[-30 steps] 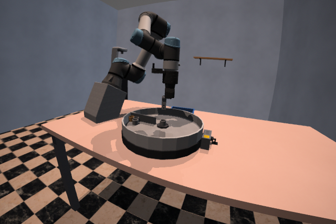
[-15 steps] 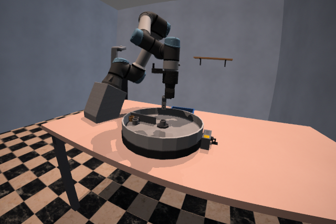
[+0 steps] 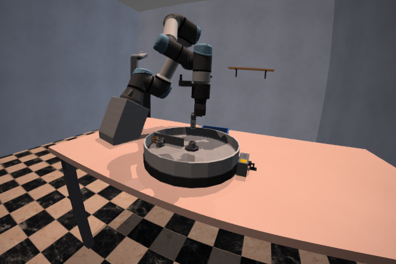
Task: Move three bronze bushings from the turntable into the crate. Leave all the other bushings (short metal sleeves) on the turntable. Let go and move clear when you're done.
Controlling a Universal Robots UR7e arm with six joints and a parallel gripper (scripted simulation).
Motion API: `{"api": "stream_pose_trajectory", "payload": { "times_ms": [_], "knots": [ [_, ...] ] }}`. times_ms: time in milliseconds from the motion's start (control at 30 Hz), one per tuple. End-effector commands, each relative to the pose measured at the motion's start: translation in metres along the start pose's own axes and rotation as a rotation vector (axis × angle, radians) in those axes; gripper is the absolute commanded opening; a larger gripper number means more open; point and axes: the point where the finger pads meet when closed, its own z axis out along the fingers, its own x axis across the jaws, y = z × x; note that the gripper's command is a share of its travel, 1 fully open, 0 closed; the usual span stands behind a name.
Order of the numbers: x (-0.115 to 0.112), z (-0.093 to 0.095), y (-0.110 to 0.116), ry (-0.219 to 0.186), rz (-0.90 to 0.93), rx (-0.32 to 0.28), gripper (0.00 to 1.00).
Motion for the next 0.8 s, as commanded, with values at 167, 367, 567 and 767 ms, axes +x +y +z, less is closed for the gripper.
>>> {"api": "stream_pose_trajectory", "payload": {
  "times_ms": [167, 367, 567, 767],
  "knots": [
    [0.000, -0.001, 0.000, -0.001, 0.000, -0.001, 0.42],
    [0.000, -0.001, 0.000, -0.001, 0.000, -0.001, 0.42],
    [0.002, 0.001, -0.009, -0.001, 0.006, -0.001, 0.40],
    [0.013, 0.006, -0.045, -0.001, 0.033, -0.001, 0.40]
  ]
}}
